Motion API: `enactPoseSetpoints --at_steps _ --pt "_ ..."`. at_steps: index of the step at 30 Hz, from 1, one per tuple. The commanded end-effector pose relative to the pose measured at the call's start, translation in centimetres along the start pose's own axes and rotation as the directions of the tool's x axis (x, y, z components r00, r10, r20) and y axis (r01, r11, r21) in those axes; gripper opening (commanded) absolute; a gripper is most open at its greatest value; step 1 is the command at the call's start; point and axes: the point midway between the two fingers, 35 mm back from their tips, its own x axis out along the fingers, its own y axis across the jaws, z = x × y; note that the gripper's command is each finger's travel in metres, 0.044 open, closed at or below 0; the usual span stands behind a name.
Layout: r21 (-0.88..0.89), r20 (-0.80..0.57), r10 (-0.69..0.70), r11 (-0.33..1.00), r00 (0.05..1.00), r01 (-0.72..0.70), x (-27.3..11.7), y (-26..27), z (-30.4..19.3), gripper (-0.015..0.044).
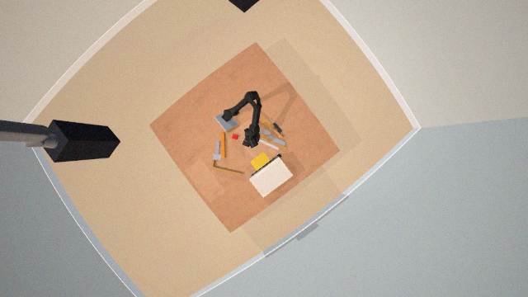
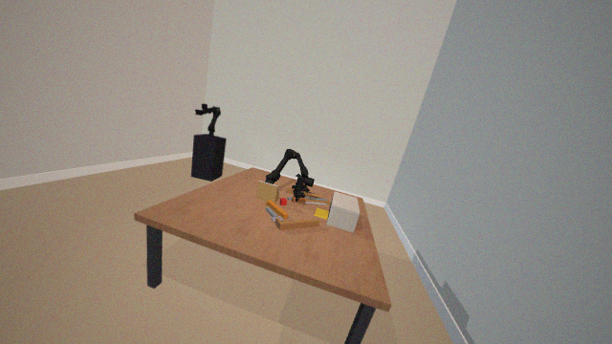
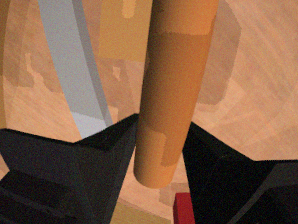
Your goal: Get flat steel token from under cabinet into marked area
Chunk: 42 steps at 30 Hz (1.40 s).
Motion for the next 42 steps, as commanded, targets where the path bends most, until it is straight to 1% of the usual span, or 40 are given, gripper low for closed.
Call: enactPoseSetpoints --at_steps 1,5,12,13,16,19,29,34,39,42 --pt "-0.016 0.009 0.009 1.0 1.0 -0.009 -0.04 0.39 0.26 0.0" --pt "-0.015 0.009 0.009 1.0 1.0 -0.009 -0.04 0.42 0.22 0.0" --pt "0.0 0.0 0.0 1.0 1.0 0.0 0.0 0.13 0.03 0.0184" --pt "0.0 0.0 0.0 1.0 1.0 0.0 0.0 0.13 0.03 0.02" --pt "-0.001 -0.001 -0.001 1.0 1.0 0.001 0.0 0.12 0.03 0.02" --pt "0.0 0.009 0.009 1.0 1.0 -0.009 0.01 0.11 0.01 0.027" --pt "0.005 0.009 0.009 1.0 1.0 -0.009 0.19 0.08 -0.01 0.027" --pt "0.035 0.009 0.009 0.999 1.0 -0.009 0.5 0.08 -0.15 0.027" --pt "0.015 0.008 0.006 1.0 1.0 -0.006 0.3 0.04 -0.03 0.0139" --pt "0.015 0.008 0.006 1.0 1.0 -0.006 0.3 0.04 -0.03 0.0118"
